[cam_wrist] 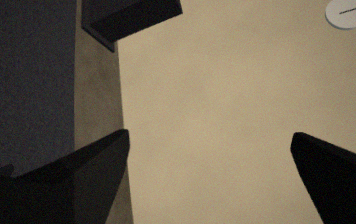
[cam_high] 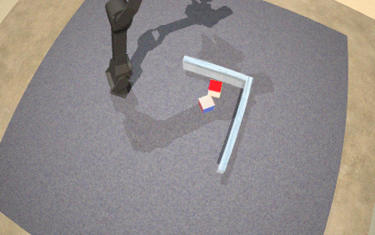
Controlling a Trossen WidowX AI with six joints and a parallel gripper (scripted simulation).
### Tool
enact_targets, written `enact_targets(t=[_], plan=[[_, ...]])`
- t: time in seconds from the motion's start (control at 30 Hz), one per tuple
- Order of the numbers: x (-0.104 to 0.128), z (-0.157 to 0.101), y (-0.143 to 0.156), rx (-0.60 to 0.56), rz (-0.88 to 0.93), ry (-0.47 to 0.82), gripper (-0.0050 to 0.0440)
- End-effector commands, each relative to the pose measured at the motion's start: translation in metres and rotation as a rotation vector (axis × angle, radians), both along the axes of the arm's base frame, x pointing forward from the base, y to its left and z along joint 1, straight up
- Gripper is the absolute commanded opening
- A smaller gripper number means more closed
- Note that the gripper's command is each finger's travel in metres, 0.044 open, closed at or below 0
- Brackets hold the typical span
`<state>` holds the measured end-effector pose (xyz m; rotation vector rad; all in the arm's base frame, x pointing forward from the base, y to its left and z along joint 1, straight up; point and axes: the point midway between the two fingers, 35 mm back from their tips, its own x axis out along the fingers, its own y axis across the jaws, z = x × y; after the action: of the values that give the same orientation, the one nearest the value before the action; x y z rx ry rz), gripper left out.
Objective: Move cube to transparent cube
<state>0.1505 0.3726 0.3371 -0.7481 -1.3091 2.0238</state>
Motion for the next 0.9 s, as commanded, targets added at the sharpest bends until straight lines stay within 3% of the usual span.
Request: enact_targets(t=[0.0,0.53,0.6,0.7,0.87], plan=[[-0.003,0.009,-0.003,0.019,0.000,-0.018,0.0400],[-0.003,0.009,-0.003,0.019,0.000,-0.018,0.0400],[0.001,0.005,-0.003,-0.006,-0.019,-0.015,0.0352],[0.020,-0.016,-0.007,-0.134,-0.120,0.001,0.0280],[0.076,-0.082,-0.039,-0.519,-0.444,0.072,0.0280]])
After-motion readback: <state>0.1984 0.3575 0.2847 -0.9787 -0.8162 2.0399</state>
